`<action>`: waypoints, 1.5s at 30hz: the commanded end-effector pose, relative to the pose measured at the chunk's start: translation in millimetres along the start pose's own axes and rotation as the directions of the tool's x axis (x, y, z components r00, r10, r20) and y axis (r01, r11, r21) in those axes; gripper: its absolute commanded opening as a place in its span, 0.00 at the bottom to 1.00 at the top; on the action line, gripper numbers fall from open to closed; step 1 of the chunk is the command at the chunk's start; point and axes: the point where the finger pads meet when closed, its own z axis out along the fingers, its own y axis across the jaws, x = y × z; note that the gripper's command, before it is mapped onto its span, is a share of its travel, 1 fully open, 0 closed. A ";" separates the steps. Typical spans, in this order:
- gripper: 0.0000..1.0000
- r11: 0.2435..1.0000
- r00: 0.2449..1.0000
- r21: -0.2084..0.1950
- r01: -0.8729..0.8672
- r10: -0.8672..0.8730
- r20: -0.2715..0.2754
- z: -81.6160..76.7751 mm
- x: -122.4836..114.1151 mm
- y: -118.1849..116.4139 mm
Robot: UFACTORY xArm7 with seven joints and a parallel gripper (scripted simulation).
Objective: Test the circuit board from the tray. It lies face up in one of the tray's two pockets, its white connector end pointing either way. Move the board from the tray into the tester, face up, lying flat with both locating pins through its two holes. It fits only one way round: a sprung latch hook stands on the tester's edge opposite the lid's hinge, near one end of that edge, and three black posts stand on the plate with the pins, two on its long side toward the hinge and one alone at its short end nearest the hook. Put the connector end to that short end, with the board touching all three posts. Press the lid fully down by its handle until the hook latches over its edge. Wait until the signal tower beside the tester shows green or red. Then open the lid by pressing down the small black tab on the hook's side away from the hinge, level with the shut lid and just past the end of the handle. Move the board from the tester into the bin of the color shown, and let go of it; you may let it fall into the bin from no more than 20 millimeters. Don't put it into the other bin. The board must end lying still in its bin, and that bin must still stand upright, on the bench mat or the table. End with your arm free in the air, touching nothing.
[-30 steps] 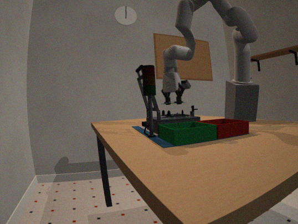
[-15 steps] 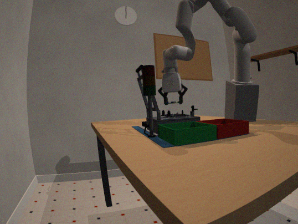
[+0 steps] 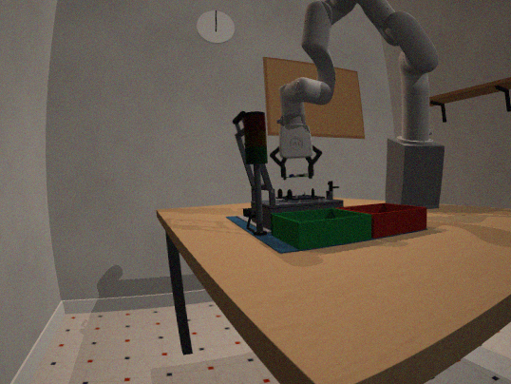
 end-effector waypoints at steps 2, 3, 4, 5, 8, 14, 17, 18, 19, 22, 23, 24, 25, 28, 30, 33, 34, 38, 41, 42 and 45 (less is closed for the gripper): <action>0.79 0.994 0.994 0.011 0.108 -0.108 0.002 -1.1 0.7 -1.4; 0.79 0.992 0.992 0.011 0.124 -0.124 0.002 -1.1 0.7 -1.4; 0.79 0.990 0.990 0.011 0.140 -0.140 0.002 -1.1 0.7 -1.4; 0.79 0.988 0.988 0.011 0.154 -0.154 0.002 -1.1 0.7 -1.4; 0.79 0.986 0.986 0.011 0.167 -0.167 0.002 -1.1 0.7 -1.4; 0.79 0.974 0.974 0.011 0.228 -0.228 0.001 -1.1 0.7 -1.4; 0.79 0.969 0.969 0.011 0.246 -0.246 0.001 -1.1 0.7 -1.4; 0.79 0.968 0.968 0.011 0.251 -0.251 0.001 -1.1 0.7 -1.4; 0.79 0.967 0.967 0.011 0.255 -0.255 0.001 -1.1 0.7 -1.4; 0.79 0.965 0.965 0.011 0.263 -0.263 0.001 -1.1 0.7 -1.4; 0.79 0.964 0.964 0.011 0.265 -0.265 0.001 -1.1 0.7 -1.4; 0.79 0.964 0.964 0.011 0.265 -0.265 0.001 -1.1 0.7 -1.4; 0.79 0.964 0.964 0.011 0.265 -0.265 0.001 -1.1 0.7 -1.4; 0.79 0.963 0.963 0.011 0.268 -0.268 0.001 -1.1 0.7 -1.4; 0.79 0.963 0.963 0.011 0.269 -0.269 0.001 -1.1 0.7 -1.4; 0.79 0.963 0.963 0.011 0.269 -0.269 0.001 -1.1 0.7 -1.4; 0.79 0.963 0.963 0.011 0.269 -0.269 0.001 -1.1 0.7 -1.4; 0.79 0.963 0.963 0.011 0.269 -0.269 0.001 -1.1 0.7 -1.4; 0.79 0.963 0.963 0.011 0.269 -0.269 0.001 -1.1 0.7 -1.4; 0.79 0.963 0.963 0.011 0.269 -0.269 0.001 -1.1 0.7 -1.4; 0.79 0.963 0.963 0.011 0.269 -0.269 0.001 -1.1 0.7 -1.4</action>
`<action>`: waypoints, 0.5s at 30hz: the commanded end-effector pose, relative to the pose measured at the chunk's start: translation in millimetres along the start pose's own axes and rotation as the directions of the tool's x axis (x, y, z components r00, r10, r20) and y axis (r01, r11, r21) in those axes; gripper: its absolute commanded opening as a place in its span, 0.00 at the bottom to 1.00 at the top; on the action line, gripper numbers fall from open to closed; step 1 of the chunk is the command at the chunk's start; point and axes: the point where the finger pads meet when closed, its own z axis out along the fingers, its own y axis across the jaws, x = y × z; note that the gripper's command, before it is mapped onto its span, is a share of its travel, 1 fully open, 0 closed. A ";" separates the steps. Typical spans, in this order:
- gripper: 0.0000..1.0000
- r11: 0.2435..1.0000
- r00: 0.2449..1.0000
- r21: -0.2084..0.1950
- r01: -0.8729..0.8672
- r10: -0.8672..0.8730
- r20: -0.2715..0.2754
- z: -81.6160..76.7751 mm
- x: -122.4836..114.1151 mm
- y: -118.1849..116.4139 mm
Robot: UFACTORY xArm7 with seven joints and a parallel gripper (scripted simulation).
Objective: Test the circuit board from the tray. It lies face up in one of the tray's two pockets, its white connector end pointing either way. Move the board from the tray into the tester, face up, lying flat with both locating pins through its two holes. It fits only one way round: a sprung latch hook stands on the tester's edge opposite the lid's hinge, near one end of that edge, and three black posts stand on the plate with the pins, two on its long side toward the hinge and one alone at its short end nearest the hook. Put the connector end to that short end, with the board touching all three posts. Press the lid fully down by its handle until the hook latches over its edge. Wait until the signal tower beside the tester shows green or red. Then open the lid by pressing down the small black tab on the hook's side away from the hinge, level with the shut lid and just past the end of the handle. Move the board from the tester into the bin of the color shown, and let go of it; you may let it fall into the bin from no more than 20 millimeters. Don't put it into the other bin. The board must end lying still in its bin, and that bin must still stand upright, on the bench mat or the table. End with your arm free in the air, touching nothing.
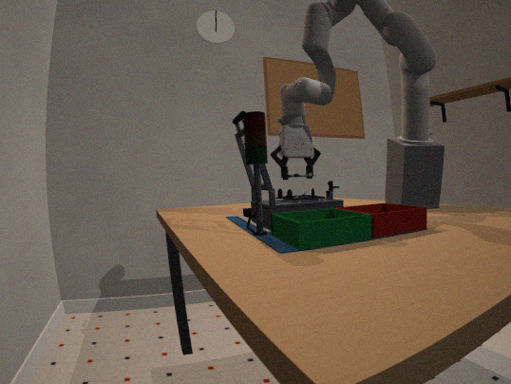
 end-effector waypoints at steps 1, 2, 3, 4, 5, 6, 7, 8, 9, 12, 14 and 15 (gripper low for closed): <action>0.79 1.000 1.000 0.003 0.000 0.000 -0.002 -1.2 1.0 -1.2; 0.79 1.000 1.000 0.003 0.000 0.000 -0.002 -1.2 1.0 -1.2; 0.79 1.000 1.000 0.003 0.000 0.000 -0.002 -1.2 1.0 -1.2; 0.79 1.000 1.000 0.003 0.000 0.000 -0.002 -1.2 1.0 -1.2; 0.79 1.000 1.000 0.003 0.000 0.000 -0.002 -1.2 1.0 -1.3; 0.79 1.000 1.000 0.003 0.000 0.000 -0.002 -1.2 1.0 -1.3; 0.79 1.000 1.000 0.003 0.000 0.000 -0.002 -1.2 0.9 -1.3; 0.79 1.000 1.000 0.003 0.000 0.000 -0.002 -1.2 0.7 -1.4; 0.79 1.000 1.000 0.003 0.000 0.000 -0.002 -1.2 0.5 -1.4; 0.79 1.000 1.000 0.003 0.000 0.000 -0.002 -1.3 -0.8 -1.9; 0.79 1.000 1.000 0.003 0.000 0.000 -0.002 -1.3 -0.8 -1.9; 0.79 1.000 1.000 0.003 0.000 0.000 -0.002 -1.3 -1.4 -2.1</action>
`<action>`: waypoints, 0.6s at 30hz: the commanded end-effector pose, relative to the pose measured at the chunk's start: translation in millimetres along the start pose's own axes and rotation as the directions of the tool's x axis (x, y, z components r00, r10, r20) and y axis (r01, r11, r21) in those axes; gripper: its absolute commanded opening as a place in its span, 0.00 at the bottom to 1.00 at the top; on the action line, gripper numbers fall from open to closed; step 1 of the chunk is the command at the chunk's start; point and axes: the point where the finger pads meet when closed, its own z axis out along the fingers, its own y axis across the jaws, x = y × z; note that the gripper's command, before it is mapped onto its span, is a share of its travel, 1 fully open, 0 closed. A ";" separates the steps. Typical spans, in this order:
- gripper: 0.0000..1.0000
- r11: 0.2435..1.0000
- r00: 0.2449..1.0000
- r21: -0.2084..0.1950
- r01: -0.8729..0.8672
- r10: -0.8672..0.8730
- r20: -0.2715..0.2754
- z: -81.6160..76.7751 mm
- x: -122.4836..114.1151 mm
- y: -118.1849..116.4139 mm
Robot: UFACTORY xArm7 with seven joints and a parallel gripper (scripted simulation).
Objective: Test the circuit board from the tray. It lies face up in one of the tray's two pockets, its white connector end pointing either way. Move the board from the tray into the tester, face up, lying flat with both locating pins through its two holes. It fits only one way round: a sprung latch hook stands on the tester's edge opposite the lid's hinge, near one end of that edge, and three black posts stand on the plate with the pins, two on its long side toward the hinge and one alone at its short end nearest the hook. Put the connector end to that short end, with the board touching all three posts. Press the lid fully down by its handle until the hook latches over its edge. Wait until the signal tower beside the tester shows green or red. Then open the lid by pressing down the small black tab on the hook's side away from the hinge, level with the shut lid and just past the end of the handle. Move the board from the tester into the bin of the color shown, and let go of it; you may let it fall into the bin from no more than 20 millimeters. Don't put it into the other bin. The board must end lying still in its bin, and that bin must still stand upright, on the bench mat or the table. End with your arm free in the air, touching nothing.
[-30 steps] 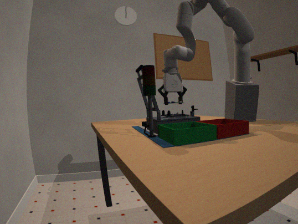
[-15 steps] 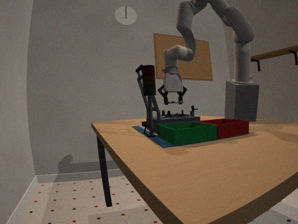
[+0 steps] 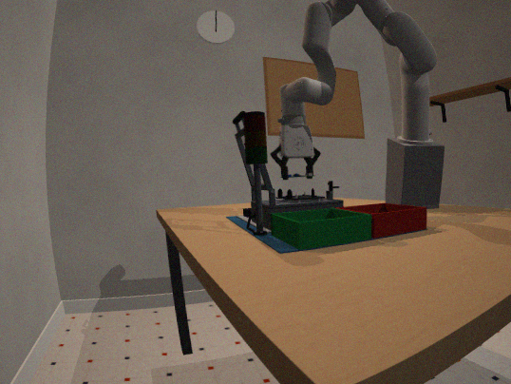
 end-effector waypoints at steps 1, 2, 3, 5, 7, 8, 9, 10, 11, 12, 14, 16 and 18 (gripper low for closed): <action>0.79 1.000 1.000 0.003 -0.001 0.001 -0.002 -1.3 -0.5 -1.8; 0.79 1.000 1.000 0.003 -0.001 0.001 -0.002 -1.4 -1.4 -2.1; 0.79 1.000 1.000 0.003 -0.001 0.001 -0.002 -1.4 -2.4 -2.4; 0.79 1.000 1.000 0.003 -0.001 0.001 -0.002 -1.6 -4.8 -3.3; 0.79 1.000 1.000 0.003 -0.001 0.001 -0.002 -1.8 -7.8 -4.3; 0.79 1.000 1.000 0.003 -0.001 0.001 -0.002 -1.9 -9.5 -4.9; 0.79 1.000 1.000 0.003 -0.001 0.001 -0.002 -2.0 -11.3 -5.5; 0.79 1.000 1.000 0.003 -0.001 0.001 -0.002 -2.2 -13.2 -6.2; 0.79 1.000 1.000 0.003 -0.001 0.001 -0.002 -2.3 -15.3 -6.9; 0.79 1.000 1.000 0.003 -0.001 0.001 -0.002 -2.5 -17.6 -7.7; 0.79 1.000 1.000 0.003 -0.001 0.001 -0.002 -2.8 -22.4 -9.4; 0.79 1.000 1.000 0.003 -0.001 0.001 -0.002 -2.8 -22.4 -9.4; 0.79 1.000 1.000 0.003 -0.001 0.001 -0.002 -3.2 -27.6 -11.2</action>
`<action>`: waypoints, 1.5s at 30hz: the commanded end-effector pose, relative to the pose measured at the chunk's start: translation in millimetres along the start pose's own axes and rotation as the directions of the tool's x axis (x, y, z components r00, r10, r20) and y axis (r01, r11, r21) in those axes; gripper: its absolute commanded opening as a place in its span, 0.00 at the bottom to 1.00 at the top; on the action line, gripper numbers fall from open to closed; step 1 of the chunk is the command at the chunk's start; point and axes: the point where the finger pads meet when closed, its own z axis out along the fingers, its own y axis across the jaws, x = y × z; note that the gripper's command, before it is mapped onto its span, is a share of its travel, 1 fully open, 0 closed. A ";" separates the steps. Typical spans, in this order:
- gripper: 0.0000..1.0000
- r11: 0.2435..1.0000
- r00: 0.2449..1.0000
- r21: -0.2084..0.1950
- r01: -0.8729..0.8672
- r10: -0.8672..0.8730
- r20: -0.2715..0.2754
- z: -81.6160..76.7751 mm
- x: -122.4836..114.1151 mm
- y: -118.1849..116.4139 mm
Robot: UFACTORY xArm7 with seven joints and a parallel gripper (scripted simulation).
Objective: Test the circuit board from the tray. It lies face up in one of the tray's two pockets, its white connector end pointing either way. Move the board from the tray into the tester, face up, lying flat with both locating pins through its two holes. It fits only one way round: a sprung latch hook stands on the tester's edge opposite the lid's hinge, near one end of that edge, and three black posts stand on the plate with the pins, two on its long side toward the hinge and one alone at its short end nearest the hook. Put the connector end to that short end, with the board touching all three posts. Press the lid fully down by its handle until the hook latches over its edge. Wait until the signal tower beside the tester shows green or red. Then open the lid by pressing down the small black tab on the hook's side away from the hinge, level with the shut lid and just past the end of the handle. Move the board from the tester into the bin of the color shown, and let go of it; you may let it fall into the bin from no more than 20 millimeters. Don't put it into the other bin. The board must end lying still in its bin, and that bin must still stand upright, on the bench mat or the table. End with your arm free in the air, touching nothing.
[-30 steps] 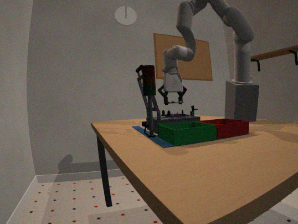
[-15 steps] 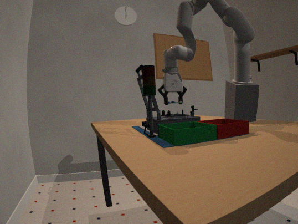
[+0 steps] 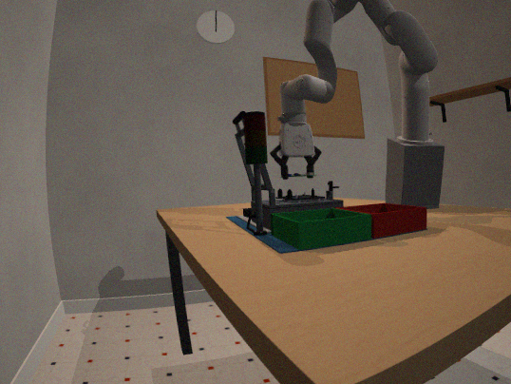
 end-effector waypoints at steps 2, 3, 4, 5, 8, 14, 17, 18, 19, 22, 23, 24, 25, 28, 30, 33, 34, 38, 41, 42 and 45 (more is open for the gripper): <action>0.79 1.000 1.000 0.003 -0.002 0.002 -0.003 -2.0 -9.7 -4.9; 0.79 1.000 1.000 0.003 -0.002 0.002 -0.003 -2.2 -12.6 -6.0; 0.79 1.000 1.000 0.003 -0.002 0.002 -0.003 -2.4 -15.6 -7.0; 0.79 1.000 1.000 0.003 -0.002 0.002 -0.003 -2.7 -18.8 -8.1; 0.79 1.000 1.000 0.003 -0.002 0.002 -0.003 -3.3 -28.5 -11.5; 0.79 1.000 1.000 0.003 -0.002 0.002 -0.003 -4.5 -45.5 -17.5; 0.79 1.000 1.000 0.003 -0.002 0.002 -0.003 -5.0 -52.4 -19.9; 0.79 1.000 1.000 0.003 -0.002 0.002 -0.003 -5.2 -55.9 -21.1; 0.79 1.000 1.000 0.003 -0.002 0.002 -0.003 -5.5 -59.3 -22.3; 0.79 1.000 1.000 0.003 -0.002 0.002 -0.003 -6.2 -69.6 -25.9; 0.79 1.000 1.000 0.003 -0.002 0.002 -0.003 -6.4 -73.0 -27.1; 0.79 1.000 1.000 0.003 -0.002 0.002 -0.003 -6.6 -76.3 -28.2; 0.79 1.000 1.000 0.003 -0.002 0.002 -0.003 -6.9 -79.6 -29.4; 0.79 1.000 1.000 0.003 -0.002 0.002 -0.003 -7.5 -89.2 -32.7; 0.79 1.000 1.000 0.003 -0.002 0.002 -0.003 -7.9 -95.3 -34.9; 0.79 1.000 1.000 0.003 -0.002 0.002 -0.003 -8.1 -98.2 -35.9; 0.79 1.000 1.000 0.003 -0.002 0.002 -0.003 -8.3 -101.1 -36.9; 0.79 1.000 1.000 0.003 -0.002 0.002 -0.003 -9.1 -111.8 -40.6; 0.79 1.000 1.000 0.003 -0.002 0.002 -0.003 -9.6 -118.9 -43.1; 0.79 1.000 1.000 0.003 -0.002 0.002 -0.003 -9.7 -121.1 -43.9; 0.79 1.000 1.000 0.003 -0.002 0.002 -0.003 -10.1 -127.0 -45.9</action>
